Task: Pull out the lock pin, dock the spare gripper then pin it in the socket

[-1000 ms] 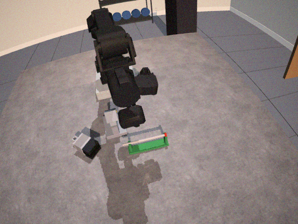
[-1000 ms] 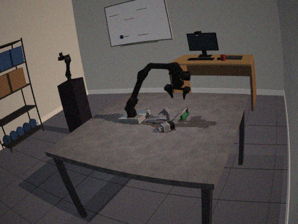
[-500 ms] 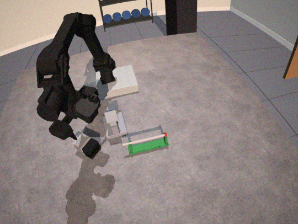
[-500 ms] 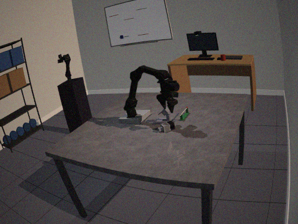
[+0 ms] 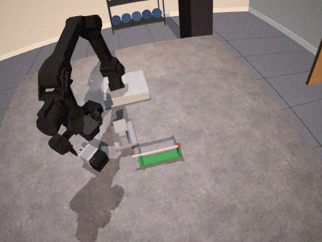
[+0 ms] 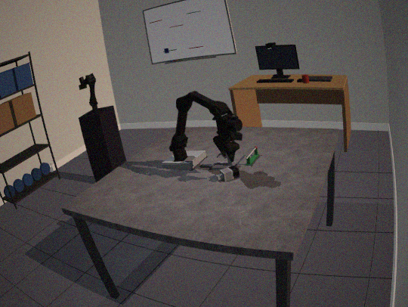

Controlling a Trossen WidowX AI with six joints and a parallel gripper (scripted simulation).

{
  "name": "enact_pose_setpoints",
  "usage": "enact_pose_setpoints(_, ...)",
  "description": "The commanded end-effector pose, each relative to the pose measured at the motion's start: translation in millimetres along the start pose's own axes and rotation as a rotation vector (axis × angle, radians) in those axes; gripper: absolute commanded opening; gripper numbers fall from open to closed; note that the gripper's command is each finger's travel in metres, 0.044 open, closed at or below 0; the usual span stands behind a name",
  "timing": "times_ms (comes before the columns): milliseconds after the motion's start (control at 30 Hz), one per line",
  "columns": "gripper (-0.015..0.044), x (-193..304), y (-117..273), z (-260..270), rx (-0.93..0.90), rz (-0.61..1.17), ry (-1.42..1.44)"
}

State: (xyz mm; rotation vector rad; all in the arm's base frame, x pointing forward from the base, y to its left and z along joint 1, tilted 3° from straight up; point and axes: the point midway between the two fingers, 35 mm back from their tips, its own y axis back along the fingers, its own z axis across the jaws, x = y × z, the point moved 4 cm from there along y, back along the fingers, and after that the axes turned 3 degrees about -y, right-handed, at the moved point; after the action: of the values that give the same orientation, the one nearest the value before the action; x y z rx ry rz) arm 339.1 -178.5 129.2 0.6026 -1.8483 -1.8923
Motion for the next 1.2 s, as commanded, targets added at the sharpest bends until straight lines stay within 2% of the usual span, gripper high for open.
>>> enact_pose_setpoints(0,0.0440,2,-23,1,-0.003,0.006,-0.007)
enact_pose_setpoints(133,0.0440,3,-40,4,-0.004,0.006,-0.007)
enact_pose_setpoints(1167,0.0440,4,-86,5,-0.004,0.006,-0.007)
